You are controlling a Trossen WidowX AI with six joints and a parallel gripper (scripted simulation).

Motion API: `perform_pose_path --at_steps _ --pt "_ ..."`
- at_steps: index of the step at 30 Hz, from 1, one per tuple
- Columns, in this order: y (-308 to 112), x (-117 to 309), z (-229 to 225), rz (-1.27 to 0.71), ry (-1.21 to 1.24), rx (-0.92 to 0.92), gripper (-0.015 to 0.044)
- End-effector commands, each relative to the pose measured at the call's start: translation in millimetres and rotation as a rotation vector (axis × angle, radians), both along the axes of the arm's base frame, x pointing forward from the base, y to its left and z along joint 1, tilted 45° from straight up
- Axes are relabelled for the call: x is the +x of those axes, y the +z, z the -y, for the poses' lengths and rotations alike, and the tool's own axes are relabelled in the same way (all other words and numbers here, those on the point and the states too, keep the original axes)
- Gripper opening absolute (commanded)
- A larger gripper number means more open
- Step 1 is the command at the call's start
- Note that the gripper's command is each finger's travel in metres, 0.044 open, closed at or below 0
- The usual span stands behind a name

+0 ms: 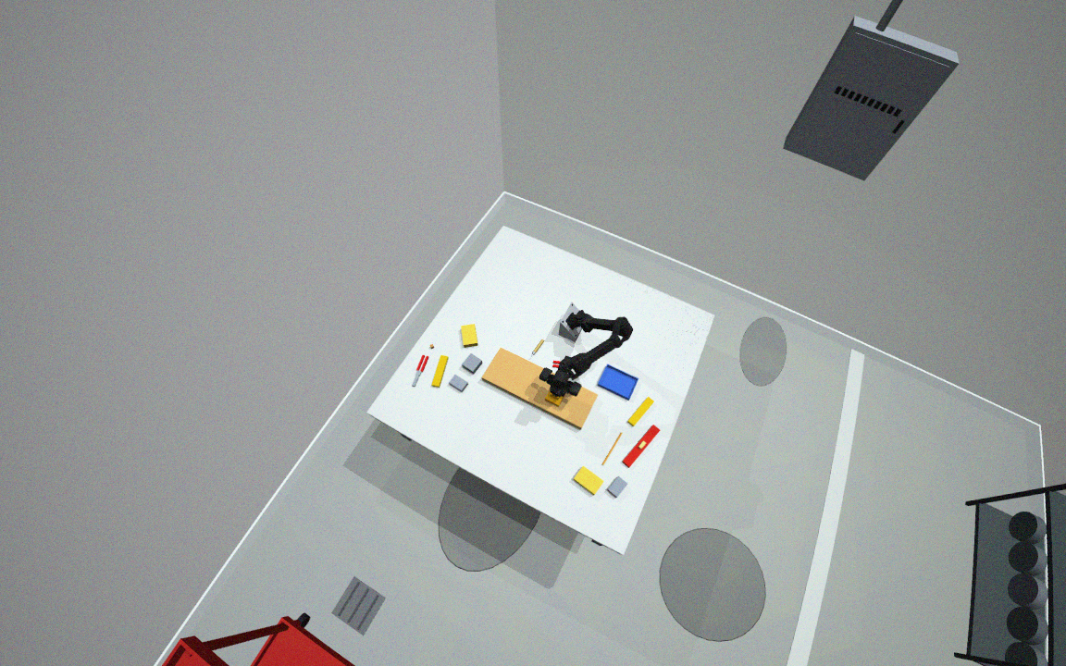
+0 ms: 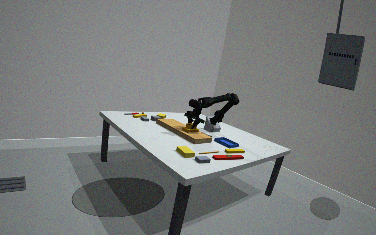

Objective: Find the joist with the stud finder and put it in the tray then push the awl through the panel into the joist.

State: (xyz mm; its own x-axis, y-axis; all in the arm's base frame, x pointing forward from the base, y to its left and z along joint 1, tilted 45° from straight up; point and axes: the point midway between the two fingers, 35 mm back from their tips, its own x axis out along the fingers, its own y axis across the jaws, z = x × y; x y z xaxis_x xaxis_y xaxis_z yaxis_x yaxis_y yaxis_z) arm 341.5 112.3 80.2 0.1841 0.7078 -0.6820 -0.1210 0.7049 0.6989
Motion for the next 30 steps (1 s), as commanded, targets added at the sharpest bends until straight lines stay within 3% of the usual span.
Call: perform_pose_path --at_steps 1,30 --pt "13 -3 -14 -0.001 0.003 0.003 0.0" --pt "80 -14 -79 0.0 0.003 0.008 0.0"
